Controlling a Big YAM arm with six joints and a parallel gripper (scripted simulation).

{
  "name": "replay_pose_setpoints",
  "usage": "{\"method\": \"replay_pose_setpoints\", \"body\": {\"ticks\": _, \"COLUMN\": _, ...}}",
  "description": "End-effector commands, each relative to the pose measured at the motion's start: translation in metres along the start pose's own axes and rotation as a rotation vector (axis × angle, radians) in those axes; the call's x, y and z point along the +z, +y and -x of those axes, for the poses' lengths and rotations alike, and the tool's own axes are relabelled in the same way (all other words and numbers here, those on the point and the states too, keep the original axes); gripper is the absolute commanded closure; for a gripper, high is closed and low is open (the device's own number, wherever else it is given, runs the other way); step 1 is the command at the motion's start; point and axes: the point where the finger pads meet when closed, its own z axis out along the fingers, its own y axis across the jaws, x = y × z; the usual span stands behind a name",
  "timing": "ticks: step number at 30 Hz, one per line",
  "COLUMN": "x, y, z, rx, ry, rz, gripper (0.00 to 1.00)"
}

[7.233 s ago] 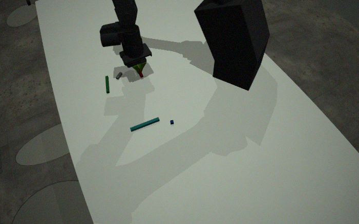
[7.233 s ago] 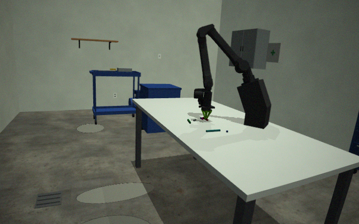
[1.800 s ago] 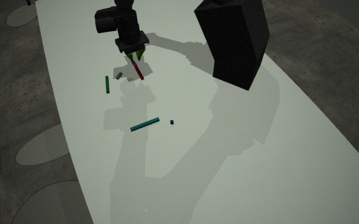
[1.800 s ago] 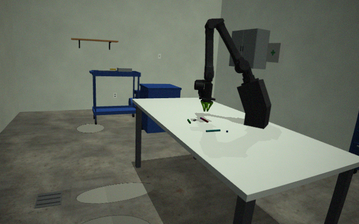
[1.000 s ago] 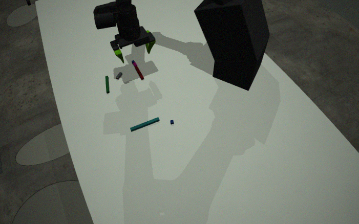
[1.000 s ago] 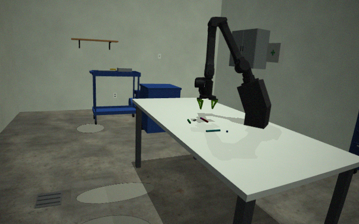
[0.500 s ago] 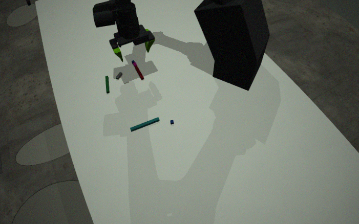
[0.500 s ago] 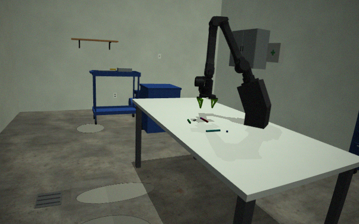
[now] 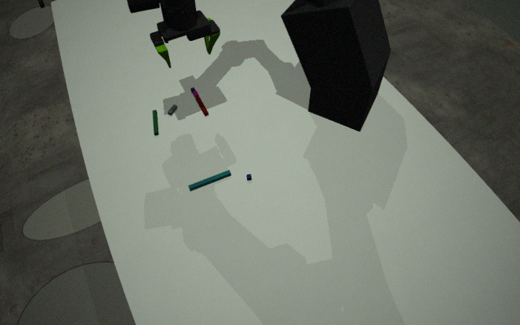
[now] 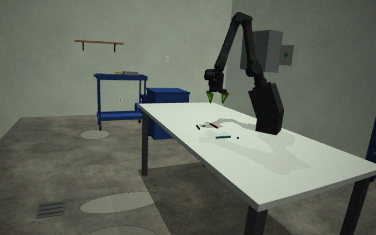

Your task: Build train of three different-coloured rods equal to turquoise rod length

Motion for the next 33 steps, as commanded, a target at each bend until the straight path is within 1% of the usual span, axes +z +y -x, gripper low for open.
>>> {"method": "replay_pose_setpoints", "body": {"ticks": 1, "x": -0.015, "y": 0.011, "z": 0.001, "rx": 0.014, "ry": -0.003, "rz": 0.012, "gripper": 0.00}}
{"method": "replay_pose_setpoints", "body": {"ticks": 2, "x": -0.015, "y": 0.011, "z": 0.001, "rx": 0.014, "ry": -0.003, "rz": 0.012, "gripper": 0.00}}
{"method": "replay_pose_setpoints", "body": {"ticks": 3, "x": -0.014, "y": 0.000, "z": -0.001, "rx": 0.012, "ry": 0.002, "rz": -0.014, "gripper": 0.00}}
{"method": "replay_pose_setpoints", "body": {"ticks": 4, "x": -0.021, "y": 0.003, "z": -0.001, "rx": 0.010, "ry": 0.000, "rz": -0.001, "gripper": 0.00}}
{"method": "replay_pose_setpoints", "body": {"ticks": 6, "x": -0.028, "y": 0.008, "z": 0.000, "rx": 0.013, "ry": -0.001, "rz": 0.007, "gripper": 0.00}}
{"method": "replay_pose_setpoints", "body": {"ticks": 9, "x": -0.033, "y": 0.012, "z": 0.002, "rx": 0.017, "ry": -0.002, "rz": 0.015, "gripper": 0.00}}
{"method": "replay_pose_setpoints", "body": {"ticks": 11, "x": -0.024, "y": 0.002, "z": 0.002, "rx": 0.018, "ry": 0.001, "rz": -0.023, "gripper": 0.00}}
{"method": "replay_pose_setpoints", "body": {"ticks": 12, "x": -0.023, "y": -0.001, "z": 0.000, "rx": 0.016, "ry": 0.003, "rz": -0.029, "gripper": 0.00}}
{"method": "replay_pose_setpoints", "body": {"ticks": 33, "x": -0.024, "y": -0.001, "z": 0.001, "rx": 0.011, "ry": 0.002, "rz": -0.026, "gripper": 0.00}}
